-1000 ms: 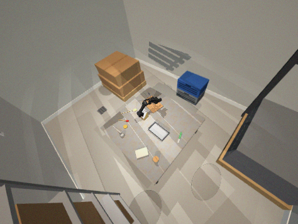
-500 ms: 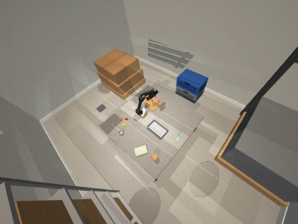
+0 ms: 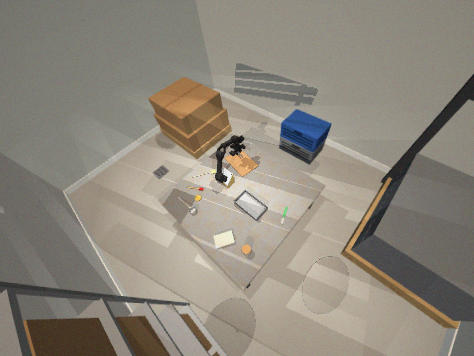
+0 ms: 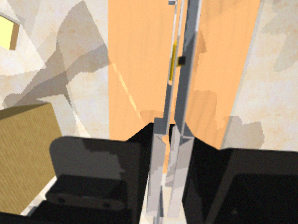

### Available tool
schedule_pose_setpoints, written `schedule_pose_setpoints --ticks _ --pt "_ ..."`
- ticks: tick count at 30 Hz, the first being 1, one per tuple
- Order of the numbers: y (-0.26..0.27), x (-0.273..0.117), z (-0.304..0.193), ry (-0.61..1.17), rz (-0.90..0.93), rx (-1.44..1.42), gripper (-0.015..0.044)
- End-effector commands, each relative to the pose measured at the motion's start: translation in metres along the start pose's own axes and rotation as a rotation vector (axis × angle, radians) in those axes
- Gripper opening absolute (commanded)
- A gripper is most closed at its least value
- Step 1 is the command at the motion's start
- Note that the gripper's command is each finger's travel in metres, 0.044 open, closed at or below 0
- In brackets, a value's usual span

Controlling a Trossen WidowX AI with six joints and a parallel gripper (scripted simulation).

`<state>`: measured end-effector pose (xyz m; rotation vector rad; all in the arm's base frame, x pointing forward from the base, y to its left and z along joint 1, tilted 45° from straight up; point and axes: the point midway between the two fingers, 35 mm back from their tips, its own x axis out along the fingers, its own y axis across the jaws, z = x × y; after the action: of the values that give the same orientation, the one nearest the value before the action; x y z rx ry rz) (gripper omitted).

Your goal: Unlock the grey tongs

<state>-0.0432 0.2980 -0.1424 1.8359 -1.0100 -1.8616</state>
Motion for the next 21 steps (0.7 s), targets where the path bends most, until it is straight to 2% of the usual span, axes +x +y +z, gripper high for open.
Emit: schedule_pose_setpoints --ticks 1,21 --pt "-0.002 -0.007 -0.001 0.029 -0.024 0.010 -0.0150" --pt "-0.006 0.013 0.000 0.029 -0.024 0.010 -0.0150"
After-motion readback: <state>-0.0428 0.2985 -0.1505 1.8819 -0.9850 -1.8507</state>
